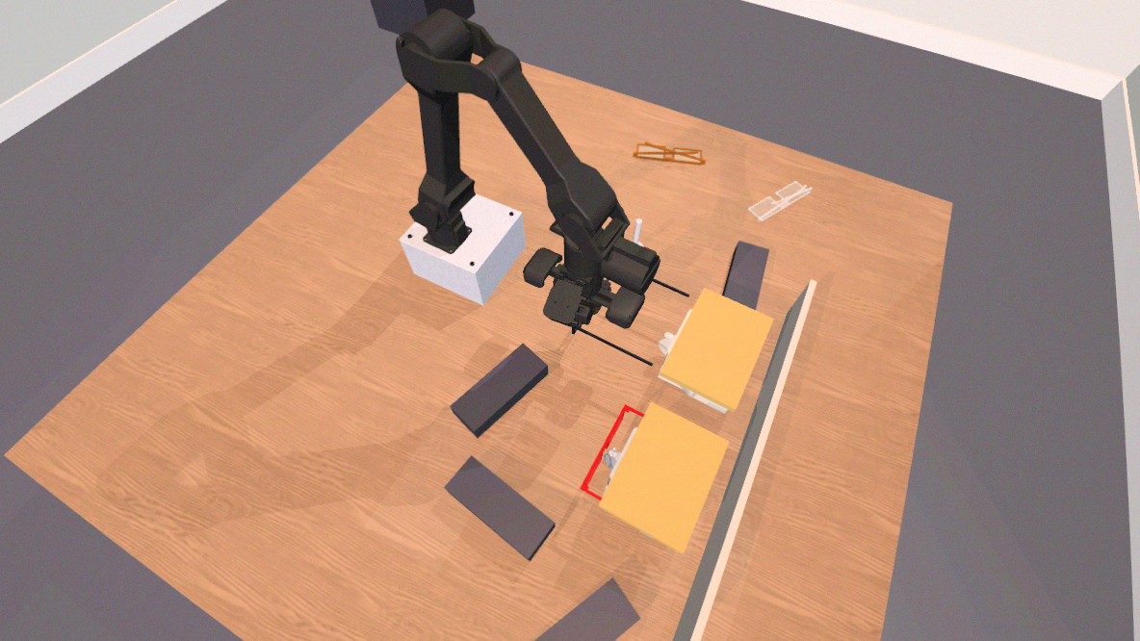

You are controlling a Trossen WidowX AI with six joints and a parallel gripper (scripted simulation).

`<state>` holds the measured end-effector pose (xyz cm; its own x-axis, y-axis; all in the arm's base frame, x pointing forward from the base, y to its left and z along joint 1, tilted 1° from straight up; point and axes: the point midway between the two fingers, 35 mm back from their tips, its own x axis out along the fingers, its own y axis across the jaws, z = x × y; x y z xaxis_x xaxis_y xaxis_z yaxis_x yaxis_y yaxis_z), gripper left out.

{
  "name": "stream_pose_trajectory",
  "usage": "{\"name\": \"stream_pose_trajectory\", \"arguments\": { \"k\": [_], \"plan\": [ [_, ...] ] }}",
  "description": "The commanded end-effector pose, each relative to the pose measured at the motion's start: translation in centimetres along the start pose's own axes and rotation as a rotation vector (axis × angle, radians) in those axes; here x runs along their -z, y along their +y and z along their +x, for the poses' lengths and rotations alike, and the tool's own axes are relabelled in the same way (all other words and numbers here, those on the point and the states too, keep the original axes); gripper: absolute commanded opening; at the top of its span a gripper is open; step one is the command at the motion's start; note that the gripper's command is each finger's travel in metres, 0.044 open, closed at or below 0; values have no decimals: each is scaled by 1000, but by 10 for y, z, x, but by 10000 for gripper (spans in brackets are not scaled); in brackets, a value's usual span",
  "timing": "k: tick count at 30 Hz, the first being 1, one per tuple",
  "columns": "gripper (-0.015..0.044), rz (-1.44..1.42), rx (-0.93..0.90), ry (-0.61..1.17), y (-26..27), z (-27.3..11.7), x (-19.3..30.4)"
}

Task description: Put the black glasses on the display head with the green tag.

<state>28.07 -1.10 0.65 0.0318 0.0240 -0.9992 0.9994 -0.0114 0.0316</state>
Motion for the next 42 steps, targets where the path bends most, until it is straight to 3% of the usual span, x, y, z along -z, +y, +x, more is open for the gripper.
{"name": "stream_pose_trajectory", "arguments": {
  "k": [1,42],
  "plan": [
    [0,4,0,-2,7,0,0],
    [0,4,-3,-2,58,0,-1]
  ]
}}
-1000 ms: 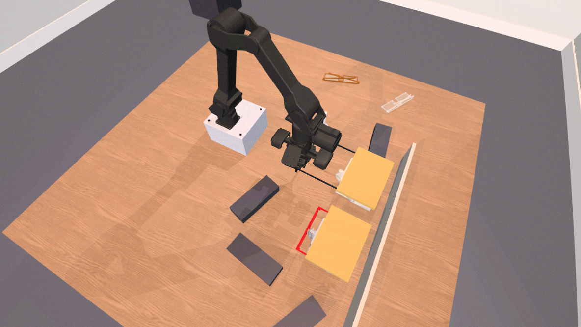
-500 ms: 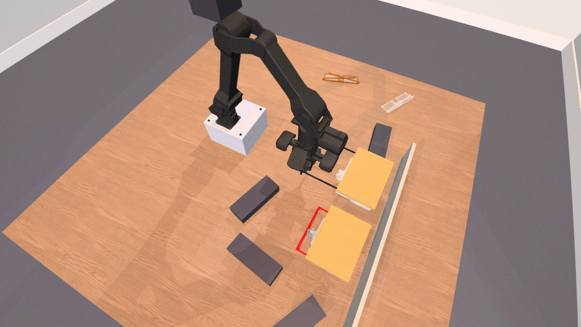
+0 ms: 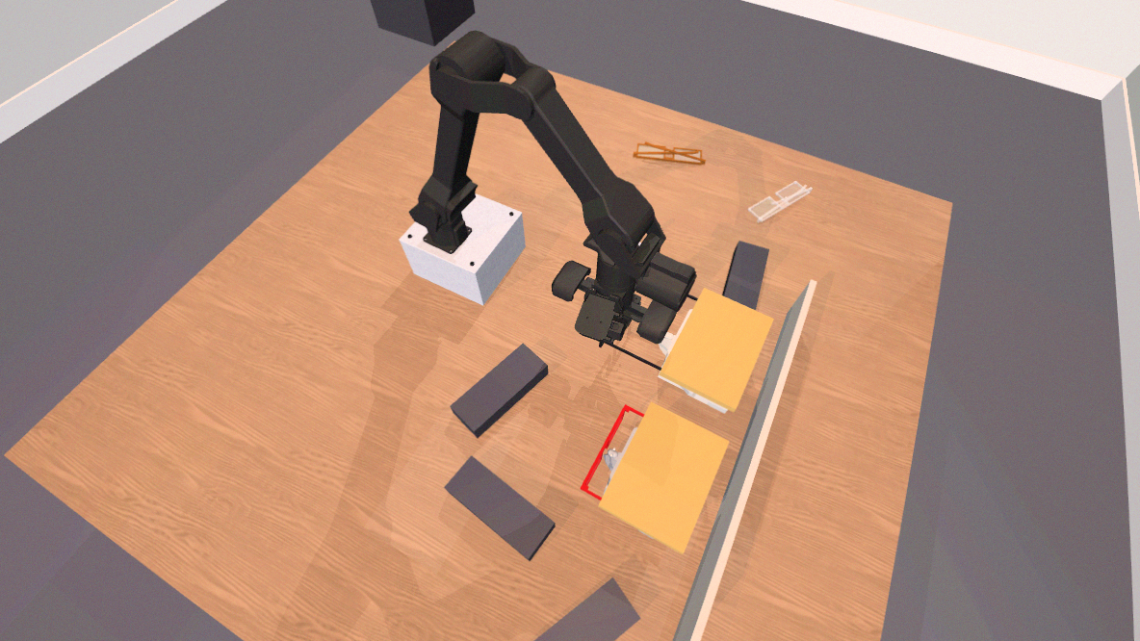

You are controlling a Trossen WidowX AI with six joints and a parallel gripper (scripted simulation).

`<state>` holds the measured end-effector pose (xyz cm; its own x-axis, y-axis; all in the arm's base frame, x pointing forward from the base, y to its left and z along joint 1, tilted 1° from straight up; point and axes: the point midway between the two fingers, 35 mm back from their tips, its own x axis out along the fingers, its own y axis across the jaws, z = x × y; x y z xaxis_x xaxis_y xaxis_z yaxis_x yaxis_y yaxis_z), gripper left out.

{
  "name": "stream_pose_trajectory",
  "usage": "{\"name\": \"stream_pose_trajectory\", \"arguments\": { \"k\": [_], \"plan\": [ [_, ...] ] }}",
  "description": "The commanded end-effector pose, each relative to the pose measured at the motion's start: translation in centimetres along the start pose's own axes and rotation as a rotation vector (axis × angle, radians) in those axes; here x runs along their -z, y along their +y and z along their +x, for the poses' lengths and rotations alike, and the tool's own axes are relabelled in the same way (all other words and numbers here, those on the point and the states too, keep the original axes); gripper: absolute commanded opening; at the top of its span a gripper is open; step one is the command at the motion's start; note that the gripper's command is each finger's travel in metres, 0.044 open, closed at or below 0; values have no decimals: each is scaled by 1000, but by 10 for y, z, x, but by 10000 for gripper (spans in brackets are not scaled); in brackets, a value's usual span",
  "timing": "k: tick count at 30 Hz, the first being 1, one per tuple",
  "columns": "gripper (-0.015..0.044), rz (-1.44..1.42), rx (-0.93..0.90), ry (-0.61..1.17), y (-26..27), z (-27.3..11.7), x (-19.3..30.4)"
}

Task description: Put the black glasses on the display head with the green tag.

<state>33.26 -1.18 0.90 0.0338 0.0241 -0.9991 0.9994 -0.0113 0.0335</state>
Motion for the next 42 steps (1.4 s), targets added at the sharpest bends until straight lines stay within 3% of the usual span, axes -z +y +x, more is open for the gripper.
{"name": "stream_pose_trajectory", "arguments": {
  "k": [1,42],
  "plan": [
    [0,4,-1,-3,7,0,0],
    [0,4,-5,-3,59,0,-1]
  ]
}}
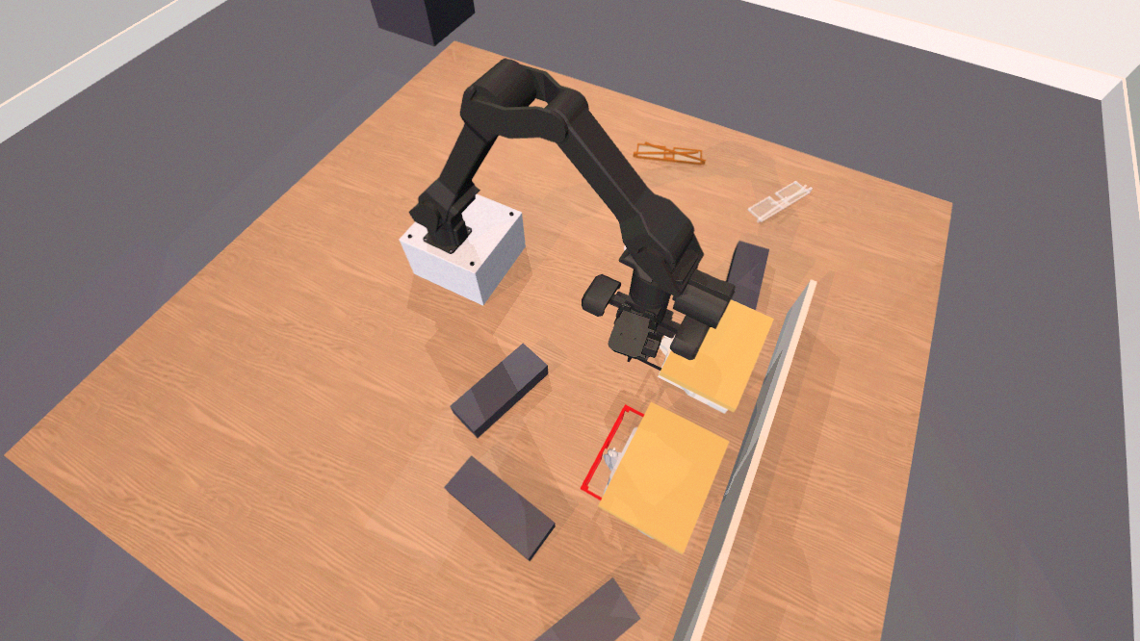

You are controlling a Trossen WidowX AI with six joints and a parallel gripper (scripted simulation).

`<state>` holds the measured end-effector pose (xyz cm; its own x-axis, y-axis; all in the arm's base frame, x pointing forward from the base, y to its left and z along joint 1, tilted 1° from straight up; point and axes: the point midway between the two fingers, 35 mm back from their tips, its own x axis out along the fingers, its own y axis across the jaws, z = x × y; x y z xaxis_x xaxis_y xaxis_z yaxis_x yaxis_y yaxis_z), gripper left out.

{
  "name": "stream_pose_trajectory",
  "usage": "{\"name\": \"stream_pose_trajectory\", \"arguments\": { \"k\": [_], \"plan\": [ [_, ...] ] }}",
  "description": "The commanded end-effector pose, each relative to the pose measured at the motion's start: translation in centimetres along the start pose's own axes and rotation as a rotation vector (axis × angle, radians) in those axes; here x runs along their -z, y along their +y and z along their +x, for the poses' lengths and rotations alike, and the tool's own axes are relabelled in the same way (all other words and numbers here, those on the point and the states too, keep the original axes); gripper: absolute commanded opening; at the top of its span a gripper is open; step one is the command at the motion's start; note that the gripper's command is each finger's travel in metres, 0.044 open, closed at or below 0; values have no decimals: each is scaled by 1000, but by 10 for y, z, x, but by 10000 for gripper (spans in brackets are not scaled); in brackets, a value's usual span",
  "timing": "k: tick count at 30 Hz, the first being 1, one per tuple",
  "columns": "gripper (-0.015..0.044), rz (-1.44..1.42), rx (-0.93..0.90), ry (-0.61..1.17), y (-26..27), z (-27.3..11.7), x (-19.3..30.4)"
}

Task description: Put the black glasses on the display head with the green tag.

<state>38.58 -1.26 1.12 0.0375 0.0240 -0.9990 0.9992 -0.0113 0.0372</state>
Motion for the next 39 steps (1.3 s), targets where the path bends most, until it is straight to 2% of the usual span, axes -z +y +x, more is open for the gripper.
{"name": "stream_pose_trajectory", "arguments": {
  "k": [1,39],
  "plan": [
    [0,4,-1,-3,7,0,0],
    [0,4,-3,-3,23,3,0]
  ]
}}
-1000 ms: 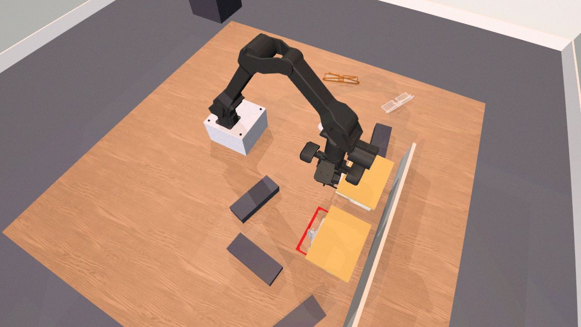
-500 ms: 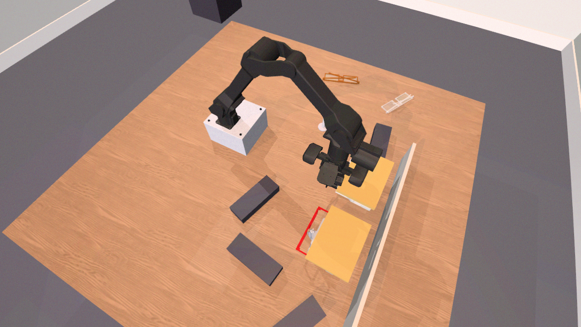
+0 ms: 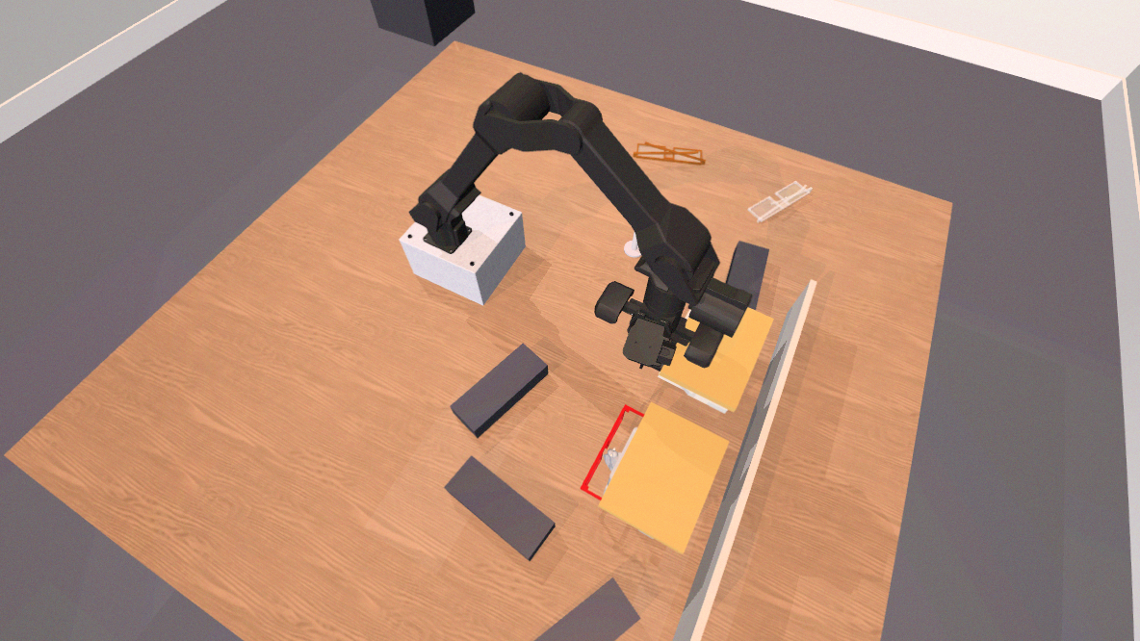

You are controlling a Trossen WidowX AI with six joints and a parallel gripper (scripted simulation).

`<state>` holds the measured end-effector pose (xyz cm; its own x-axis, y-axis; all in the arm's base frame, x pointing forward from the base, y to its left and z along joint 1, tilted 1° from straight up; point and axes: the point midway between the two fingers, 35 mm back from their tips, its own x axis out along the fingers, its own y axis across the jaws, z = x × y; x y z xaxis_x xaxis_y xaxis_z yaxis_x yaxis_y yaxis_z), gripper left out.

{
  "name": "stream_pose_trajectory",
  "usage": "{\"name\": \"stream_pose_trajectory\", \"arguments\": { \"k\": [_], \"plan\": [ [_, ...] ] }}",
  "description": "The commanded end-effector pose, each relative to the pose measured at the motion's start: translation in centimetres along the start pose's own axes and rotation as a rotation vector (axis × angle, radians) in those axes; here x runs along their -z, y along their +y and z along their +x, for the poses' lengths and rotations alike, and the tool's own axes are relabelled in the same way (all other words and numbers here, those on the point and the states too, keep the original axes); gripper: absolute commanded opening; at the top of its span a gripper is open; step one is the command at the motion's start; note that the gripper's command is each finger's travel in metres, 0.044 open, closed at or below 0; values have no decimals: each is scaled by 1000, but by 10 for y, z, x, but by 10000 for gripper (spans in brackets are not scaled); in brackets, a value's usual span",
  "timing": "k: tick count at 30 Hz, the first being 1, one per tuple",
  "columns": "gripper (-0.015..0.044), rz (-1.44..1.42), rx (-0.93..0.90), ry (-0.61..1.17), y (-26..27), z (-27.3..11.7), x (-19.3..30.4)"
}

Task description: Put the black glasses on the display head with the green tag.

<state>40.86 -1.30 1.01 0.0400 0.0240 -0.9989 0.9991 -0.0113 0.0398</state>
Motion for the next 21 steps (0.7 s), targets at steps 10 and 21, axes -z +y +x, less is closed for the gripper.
{"name": "stream_pose_trajectory", "arguments": {
  "k": [10,21],
  "plan": [
    [0,4,0,-3,1,5,0],
    [105,0,-2,0,1,4,0]
  ]
}}
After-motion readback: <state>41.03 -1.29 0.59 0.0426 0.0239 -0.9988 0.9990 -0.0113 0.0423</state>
